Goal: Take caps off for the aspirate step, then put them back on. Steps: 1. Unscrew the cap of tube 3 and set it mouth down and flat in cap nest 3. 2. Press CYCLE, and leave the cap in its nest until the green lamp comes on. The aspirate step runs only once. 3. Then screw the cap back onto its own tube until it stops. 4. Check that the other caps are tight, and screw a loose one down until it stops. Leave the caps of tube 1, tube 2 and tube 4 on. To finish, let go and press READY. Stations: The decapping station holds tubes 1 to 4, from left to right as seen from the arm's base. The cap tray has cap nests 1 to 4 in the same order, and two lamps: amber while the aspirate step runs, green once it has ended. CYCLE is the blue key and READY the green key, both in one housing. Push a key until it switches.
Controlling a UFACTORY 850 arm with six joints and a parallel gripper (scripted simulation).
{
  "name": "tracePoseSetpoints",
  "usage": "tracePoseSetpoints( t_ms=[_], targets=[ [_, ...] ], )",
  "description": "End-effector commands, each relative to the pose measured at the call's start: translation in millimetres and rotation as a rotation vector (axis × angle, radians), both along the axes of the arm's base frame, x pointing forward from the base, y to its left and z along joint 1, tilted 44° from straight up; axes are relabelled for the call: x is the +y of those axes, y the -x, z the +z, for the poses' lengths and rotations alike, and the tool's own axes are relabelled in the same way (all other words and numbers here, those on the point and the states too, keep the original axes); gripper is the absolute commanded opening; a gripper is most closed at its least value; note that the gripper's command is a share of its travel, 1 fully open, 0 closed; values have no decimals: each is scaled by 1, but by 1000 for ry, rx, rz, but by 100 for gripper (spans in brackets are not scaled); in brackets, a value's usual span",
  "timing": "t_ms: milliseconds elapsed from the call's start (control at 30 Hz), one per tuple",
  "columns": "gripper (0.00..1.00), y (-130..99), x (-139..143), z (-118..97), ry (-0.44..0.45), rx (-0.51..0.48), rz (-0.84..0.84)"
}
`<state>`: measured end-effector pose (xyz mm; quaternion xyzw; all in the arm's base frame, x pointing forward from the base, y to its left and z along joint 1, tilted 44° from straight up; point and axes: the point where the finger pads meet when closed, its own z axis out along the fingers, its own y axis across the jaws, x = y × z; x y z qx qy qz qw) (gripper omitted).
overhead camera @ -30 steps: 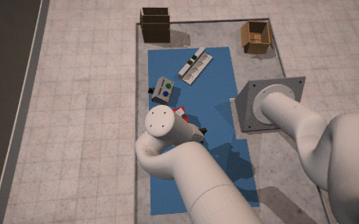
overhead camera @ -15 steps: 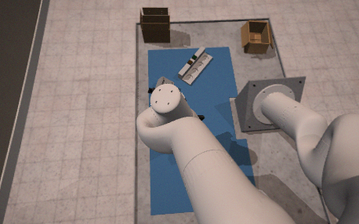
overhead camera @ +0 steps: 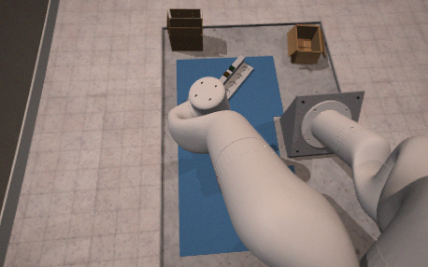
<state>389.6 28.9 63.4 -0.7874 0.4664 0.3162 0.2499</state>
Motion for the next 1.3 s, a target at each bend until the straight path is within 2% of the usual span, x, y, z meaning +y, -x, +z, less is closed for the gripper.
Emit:
tracePoseSetpoints(
  t_ms=[0,833,1267],
  targets=[
    [46,-1,-13,-13,4,-10,-25],
    [46,15,-78,-79,40,-55,-181],
    [46,29,-111,-103,57,-67,-236]
  ],
)
